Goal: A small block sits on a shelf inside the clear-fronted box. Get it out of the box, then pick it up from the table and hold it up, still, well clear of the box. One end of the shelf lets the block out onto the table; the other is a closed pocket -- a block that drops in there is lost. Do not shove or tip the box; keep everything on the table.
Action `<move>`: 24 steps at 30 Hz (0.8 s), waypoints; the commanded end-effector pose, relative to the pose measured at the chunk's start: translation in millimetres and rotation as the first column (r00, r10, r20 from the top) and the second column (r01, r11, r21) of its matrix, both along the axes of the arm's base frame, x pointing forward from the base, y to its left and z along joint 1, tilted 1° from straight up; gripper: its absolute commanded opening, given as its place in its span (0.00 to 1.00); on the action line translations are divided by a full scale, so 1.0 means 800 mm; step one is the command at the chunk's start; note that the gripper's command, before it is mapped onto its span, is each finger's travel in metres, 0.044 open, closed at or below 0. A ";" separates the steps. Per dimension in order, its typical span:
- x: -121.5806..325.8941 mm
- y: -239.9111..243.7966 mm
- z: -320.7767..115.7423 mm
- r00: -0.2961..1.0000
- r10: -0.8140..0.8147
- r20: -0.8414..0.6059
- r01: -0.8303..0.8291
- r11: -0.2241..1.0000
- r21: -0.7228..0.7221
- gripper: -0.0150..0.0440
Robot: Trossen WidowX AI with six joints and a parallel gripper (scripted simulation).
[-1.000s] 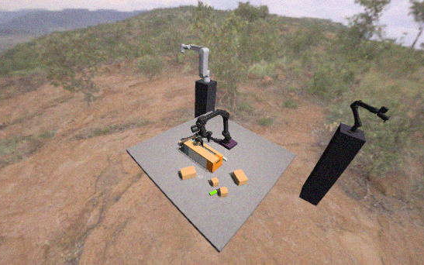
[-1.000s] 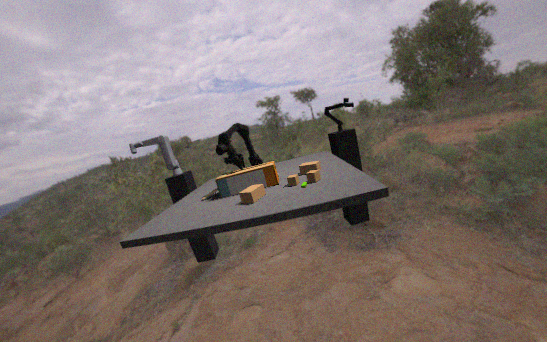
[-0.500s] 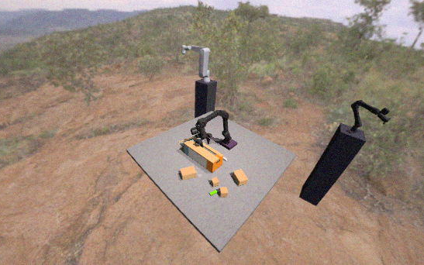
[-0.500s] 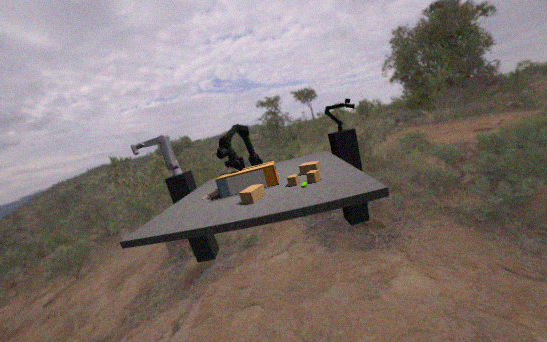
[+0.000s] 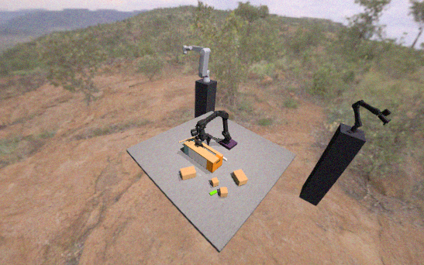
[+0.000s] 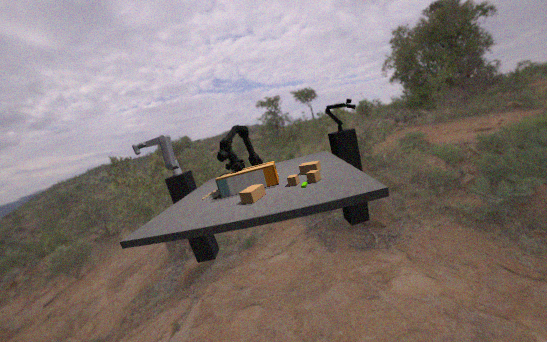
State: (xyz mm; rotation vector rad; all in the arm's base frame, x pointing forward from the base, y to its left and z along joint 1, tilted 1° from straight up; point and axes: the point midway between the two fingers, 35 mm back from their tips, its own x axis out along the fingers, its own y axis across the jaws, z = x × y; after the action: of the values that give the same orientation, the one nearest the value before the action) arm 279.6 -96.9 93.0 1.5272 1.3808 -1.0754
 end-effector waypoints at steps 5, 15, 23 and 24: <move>0.002 0.018 0.000 1.000 0.000 0.000 0.000 1.000 0.001 0.93; 0.002 0.037 0.000 1.000 0.000 0.000 0.000 1.000 0.003 0.93; -0.002 0.024 0.000 1.000 0.000 0.000 0.000 1.000 0.002 0.93; -0.002 0.024 0.000 1.000 0.000 0.000 0.000 1.000 0.002 0.93</move>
State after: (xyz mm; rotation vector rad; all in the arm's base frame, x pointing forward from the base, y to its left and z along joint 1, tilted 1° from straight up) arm 278.4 -76.8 92.1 1.5337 1.3807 -1.0789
